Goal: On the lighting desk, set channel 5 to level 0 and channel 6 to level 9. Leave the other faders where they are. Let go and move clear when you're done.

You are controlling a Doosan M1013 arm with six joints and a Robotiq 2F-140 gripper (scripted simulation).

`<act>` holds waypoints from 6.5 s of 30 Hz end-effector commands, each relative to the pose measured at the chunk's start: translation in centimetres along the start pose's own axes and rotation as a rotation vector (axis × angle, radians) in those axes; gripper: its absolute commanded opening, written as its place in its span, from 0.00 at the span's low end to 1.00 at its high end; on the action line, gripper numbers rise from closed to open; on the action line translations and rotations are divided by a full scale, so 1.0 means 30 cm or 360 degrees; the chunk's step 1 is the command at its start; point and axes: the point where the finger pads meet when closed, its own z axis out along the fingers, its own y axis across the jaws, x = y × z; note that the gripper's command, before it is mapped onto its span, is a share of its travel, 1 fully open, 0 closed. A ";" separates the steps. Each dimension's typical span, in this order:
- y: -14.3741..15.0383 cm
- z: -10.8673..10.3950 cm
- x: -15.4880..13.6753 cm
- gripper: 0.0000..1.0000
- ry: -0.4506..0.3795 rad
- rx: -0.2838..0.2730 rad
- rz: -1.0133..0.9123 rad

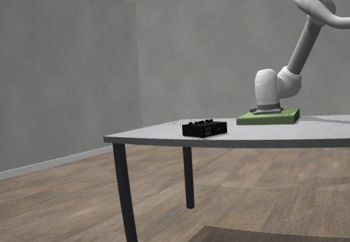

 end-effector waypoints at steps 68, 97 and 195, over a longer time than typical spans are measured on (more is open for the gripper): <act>0.971 -2.004 -0.055 1.00 0.0339 -0.1011 -0.1123; 1.585 -2.946 -0.974 1.00 -0.0130 -0.1714 -0.1424; 2.076 -3.228 -1.774 1.00 -0.0325 -0.1864 -0.0986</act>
